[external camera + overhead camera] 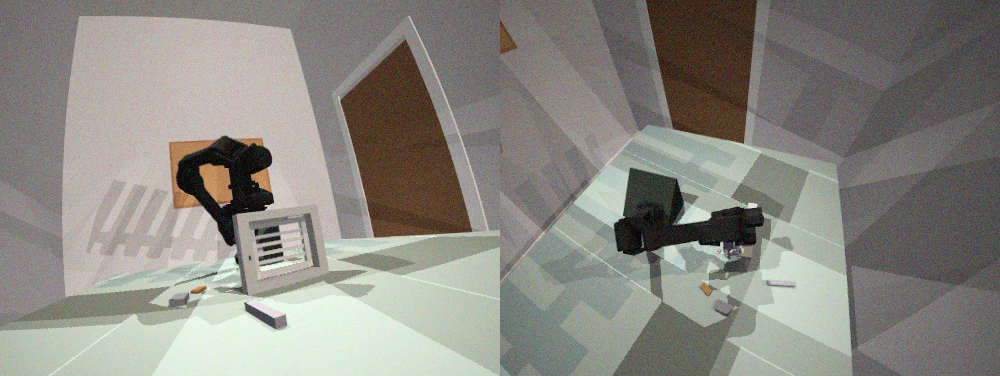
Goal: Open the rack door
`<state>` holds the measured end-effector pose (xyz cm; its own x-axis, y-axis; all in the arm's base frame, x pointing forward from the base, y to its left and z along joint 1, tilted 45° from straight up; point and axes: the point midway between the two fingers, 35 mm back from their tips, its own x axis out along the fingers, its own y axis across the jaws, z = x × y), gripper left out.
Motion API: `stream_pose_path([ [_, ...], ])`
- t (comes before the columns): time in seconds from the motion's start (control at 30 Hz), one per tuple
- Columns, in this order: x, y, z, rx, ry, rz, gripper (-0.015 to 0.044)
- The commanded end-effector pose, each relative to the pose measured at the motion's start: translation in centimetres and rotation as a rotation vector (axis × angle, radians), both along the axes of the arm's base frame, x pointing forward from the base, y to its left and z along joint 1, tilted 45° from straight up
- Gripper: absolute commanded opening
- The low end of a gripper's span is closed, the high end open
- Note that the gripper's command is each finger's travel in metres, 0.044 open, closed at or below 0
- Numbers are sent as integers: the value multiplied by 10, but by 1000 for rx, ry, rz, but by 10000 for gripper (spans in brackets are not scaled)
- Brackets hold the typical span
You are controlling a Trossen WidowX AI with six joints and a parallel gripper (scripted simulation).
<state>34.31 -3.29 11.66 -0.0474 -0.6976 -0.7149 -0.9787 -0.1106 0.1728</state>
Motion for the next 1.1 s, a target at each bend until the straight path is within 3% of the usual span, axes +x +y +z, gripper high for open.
stream_pose_path([
  [0.0, 2, -1, -2, 0, 1, 6, 242],
  [1.07, 2, -1, -2, 0, 1, 6, 29],
])
